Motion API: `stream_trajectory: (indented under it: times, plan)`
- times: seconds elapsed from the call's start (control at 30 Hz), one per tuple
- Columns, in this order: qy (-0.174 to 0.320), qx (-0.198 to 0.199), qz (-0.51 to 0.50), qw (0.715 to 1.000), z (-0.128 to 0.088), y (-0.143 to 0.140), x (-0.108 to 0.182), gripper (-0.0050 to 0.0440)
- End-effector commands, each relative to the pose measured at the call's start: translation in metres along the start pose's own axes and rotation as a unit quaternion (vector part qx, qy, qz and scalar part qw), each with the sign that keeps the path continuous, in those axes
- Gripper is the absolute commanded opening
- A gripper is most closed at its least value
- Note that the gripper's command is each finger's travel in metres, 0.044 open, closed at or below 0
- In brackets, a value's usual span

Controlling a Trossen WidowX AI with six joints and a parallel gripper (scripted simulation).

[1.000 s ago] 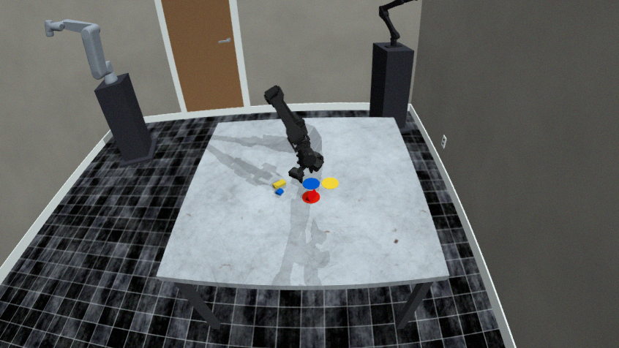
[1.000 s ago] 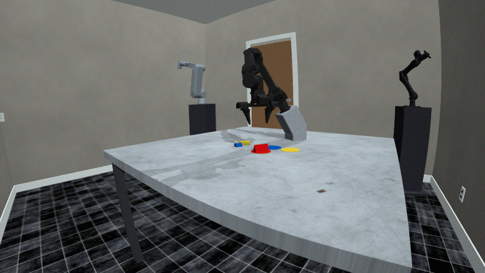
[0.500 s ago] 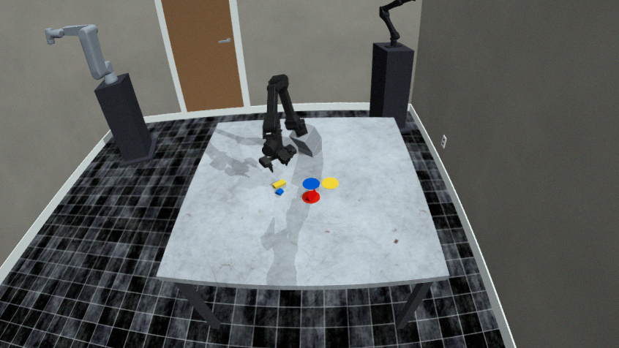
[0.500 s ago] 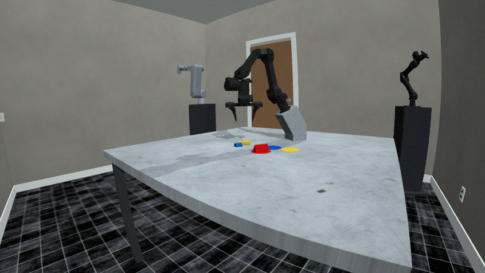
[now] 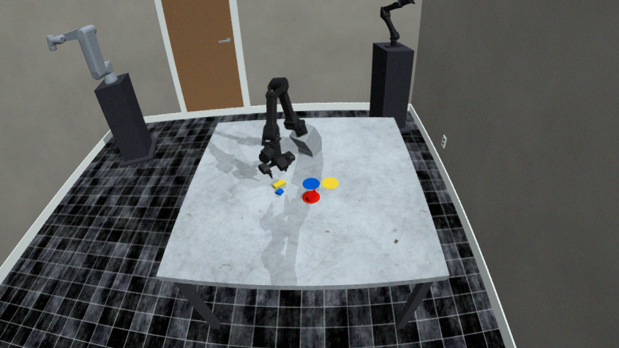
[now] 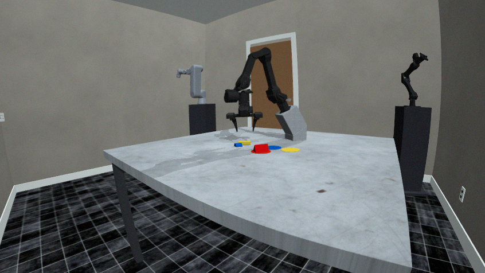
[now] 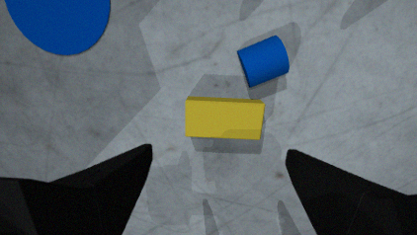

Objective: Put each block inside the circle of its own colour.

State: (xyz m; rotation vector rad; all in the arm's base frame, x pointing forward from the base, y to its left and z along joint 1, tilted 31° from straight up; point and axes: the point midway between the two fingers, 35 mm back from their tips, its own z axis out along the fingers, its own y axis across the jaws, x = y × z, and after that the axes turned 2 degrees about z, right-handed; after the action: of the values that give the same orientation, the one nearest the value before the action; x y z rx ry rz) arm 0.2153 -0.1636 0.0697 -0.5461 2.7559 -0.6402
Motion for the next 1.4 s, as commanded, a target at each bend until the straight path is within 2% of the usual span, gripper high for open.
stream_trajectory:
  times: [0.0,0.2,0.4,0.93,1.37]
  plan:
    - [-0.005,0.007,-0.001,1.0,0.021,-0.005,-0.002,0.04]
    - [-0.005,0.009,-0.001,1.0,0.021,-0.006,-0.002,0.04]
    - [-0.005,0.008,-0.001,1.0,0.04,-0.006,-0.002,0.04]
    - [-0.004,0.008,-0.001,1.0,0.06,-0.005,-0.002,0.04]
    - [-0.008,0.015,0.001,1.0,0.057,-0.009,-0.005,0.0326]
